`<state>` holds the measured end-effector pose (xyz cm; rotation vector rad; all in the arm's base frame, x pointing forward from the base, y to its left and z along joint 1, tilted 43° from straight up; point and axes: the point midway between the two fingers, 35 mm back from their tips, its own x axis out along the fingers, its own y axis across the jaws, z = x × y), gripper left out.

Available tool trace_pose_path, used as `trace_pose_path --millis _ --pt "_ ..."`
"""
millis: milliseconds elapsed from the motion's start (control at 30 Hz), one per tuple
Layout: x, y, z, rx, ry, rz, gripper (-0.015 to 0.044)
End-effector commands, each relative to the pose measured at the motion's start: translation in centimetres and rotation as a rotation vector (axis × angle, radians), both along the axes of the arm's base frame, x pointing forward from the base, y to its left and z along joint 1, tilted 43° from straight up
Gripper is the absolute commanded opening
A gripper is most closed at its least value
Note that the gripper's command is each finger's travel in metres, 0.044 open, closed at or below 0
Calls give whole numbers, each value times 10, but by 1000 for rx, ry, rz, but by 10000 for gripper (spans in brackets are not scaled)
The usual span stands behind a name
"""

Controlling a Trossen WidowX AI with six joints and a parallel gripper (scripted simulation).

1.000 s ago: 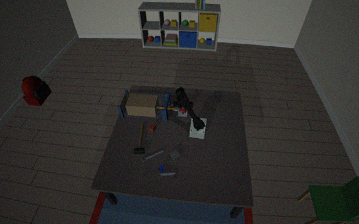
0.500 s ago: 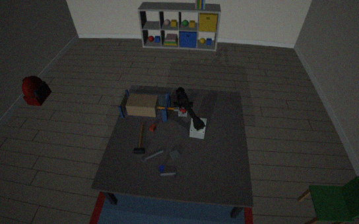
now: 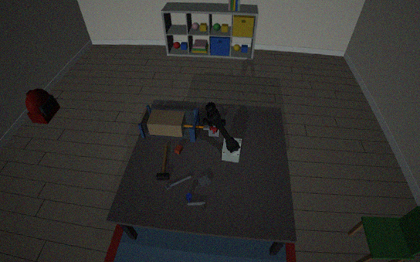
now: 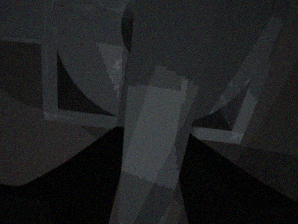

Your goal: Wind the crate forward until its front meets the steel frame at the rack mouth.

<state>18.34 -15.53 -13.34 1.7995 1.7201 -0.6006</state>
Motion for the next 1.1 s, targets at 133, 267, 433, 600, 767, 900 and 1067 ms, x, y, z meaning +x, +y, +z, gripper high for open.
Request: trace_pose_path --millis 133,267,433,600,767,900,1067 --pt "2 3 -2 6 20 -19 0" --pt "2 3 -2 4 7 -4 0" --pt "-3 3 -3 -4 -61 73 0" --pt "-3 3 -3 -5 -67 80 0" --pt "-1 0 0 -5 -55 56 131" --pt "-1 0 0 -5 -55 56 236" --pt "-1 0 0 -5 -55 56 367"
